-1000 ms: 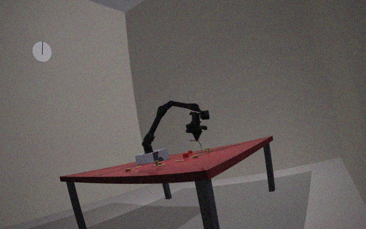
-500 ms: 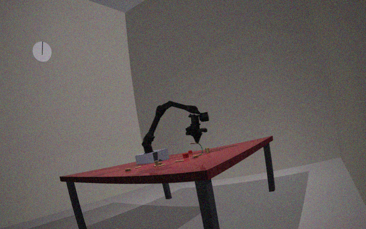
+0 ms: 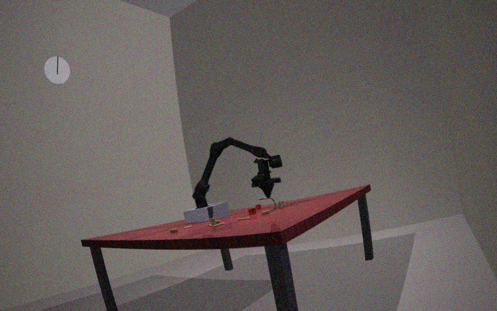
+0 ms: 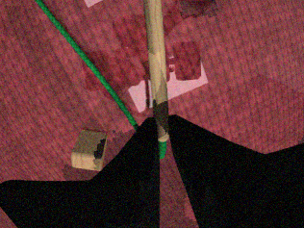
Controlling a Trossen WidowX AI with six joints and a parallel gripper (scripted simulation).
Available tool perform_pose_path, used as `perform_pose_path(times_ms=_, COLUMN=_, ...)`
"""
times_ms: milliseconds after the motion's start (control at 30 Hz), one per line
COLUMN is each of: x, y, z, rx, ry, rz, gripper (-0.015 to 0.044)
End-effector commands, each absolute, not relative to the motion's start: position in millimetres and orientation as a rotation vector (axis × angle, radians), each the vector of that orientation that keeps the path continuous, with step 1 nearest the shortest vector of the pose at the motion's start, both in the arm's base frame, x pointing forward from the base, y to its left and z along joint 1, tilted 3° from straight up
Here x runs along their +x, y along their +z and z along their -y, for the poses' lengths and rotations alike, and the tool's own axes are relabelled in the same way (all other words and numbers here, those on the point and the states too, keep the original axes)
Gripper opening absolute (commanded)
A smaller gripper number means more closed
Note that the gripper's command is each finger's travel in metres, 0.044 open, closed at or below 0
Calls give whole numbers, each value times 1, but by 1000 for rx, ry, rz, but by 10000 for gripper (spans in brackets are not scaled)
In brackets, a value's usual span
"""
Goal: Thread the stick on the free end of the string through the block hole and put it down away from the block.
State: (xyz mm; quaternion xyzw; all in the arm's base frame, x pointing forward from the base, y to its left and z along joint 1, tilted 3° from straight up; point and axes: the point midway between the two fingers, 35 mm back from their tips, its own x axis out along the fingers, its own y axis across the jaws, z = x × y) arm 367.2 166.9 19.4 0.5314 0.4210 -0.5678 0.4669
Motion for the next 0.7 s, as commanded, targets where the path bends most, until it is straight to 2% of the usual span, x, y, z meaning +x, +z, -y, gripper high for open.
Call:
perform_pose_path(times_ms=0, x=366, y=17, z=-165, rx=1319, ry=-1377, rz=-1049, gripper=0)
perform_pose_path(times_ms=667, x=369, y=10, z=-175, rx=1345, ry=-1352, rz=-1070, gripper=0)
